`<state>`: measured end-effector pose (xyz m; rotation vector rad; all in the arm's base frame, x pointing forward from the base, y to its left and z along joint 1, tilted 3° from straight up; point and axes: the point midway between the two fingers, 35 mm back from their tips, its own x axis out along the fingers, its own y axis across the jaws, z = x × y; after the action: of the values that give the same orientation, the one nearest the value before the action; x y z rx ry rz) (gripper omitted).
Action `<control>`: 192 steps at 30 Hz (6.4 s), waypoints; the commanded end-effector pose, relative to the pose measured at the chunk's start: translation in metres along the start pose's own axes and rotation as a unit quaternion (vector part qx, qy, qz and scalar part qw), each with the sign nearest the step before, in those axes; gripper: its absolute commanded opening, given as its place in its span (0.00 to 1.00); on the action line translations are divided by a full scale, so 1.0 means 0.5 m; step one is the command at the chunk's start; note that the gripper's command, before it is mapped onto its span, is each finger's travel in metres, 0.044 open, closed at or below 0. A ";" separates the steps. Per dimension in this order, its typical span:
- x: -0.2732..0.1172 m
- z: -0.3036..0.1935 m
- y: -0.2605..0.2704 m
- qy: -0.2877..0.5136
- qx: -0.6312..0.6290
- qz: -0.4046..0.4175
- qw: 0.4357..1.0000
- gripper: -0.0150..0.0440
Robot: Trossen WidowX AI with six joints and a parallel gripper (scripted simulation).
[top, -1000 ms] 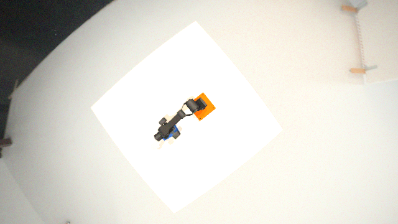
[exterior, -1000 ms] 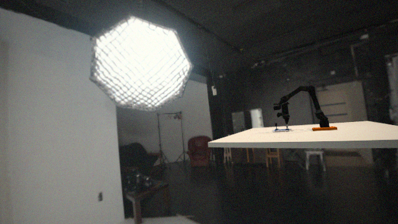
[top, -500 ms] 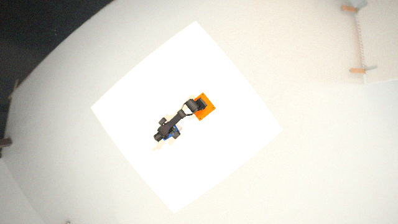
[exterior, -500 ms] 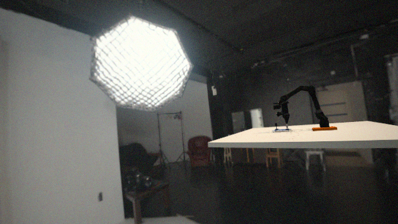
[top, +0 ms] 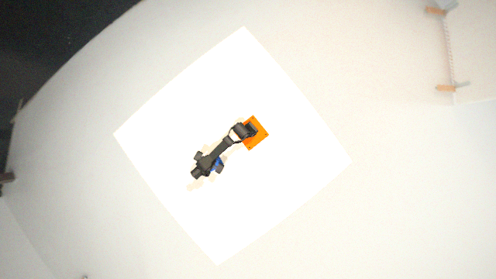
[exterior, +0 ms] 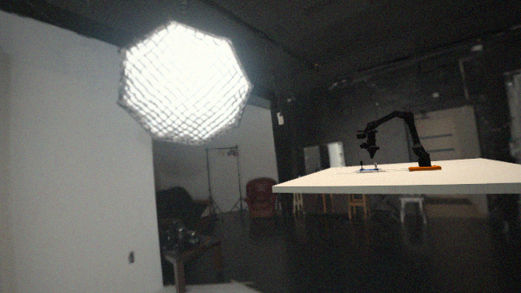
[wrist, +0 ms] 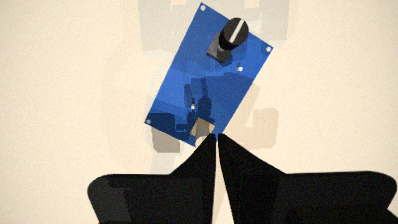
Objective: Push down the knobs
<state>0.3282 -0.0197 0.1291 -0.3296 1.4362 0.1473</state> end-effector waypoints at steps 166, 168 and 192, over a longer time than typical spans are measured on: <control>0.043 0.153 -0.035 -0.027 -0.986 0.044 0.161 0.25; 0.047 0.153 -0.035 -0.027 -0.986 0.044 0.161 0.25; 0.061 0.152 -0.034 -0.027 -0.985 0.044 0.162 0.25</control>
<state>0.4074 -0.0149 0.1170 -2.2921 0.0896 2.1858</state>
